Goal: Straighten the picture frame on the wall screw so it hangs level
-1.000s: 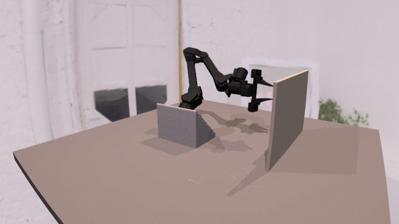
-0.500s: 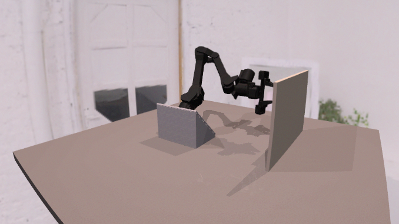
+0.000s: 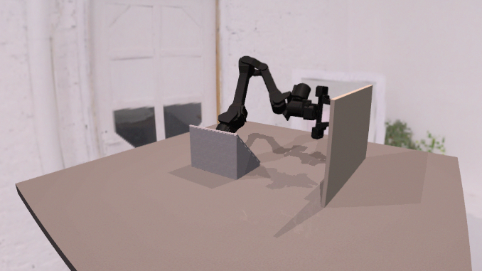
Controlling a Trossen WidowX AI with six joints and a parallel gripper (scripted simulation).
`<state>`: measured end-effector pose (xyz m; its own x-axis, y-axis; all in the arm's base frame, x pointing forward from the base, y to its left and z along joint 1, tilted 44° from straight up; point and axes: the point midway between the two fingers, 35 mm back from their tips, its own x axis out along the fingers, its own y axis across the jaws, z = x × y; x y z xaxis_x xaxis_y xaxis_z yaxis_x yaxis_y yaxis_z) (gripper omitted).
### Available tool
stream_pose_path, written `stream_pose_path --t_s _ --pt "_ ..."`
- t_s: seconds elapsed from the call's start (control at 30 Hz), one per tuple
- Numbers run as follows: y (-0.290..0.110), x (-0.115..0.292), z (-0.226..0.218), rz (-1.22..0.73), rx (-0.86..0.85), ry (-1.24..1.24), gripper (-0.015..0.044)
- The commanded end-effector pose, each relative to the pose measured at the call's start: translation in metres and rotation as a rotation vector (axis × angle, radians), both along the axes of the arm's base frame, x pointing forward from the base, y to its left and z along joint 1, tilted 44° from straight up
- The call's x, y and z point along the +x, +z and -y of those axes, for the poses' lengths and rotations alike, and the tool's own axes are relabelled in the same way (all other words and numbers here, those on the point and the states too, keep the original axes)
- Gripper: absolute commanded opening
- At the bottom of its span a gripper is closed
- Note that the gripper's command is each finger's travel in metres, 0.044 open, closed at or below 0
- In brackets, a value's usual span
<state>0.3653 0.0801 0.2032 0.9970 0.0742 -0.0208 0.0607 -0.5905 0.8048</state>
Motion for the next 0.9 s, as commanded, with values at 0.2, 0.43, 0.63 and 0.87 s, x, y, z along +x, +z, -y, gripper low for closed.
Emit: stream_pose_path --t_s 0.2,0.43,0.63,0.87 --pt "0.000 0.016 -0.001 0.002 0.000 0.002 0.0260" --pt "-0.001 0.027 -0.002 0.003 0.000 0.002 0.0260" --pt "-0.001 0.028 -0.002 0.003 0.000 0.002 0.0260" --pt "-0.001 0.028 -0.002 0.003 0.000 0.002 0.0260"
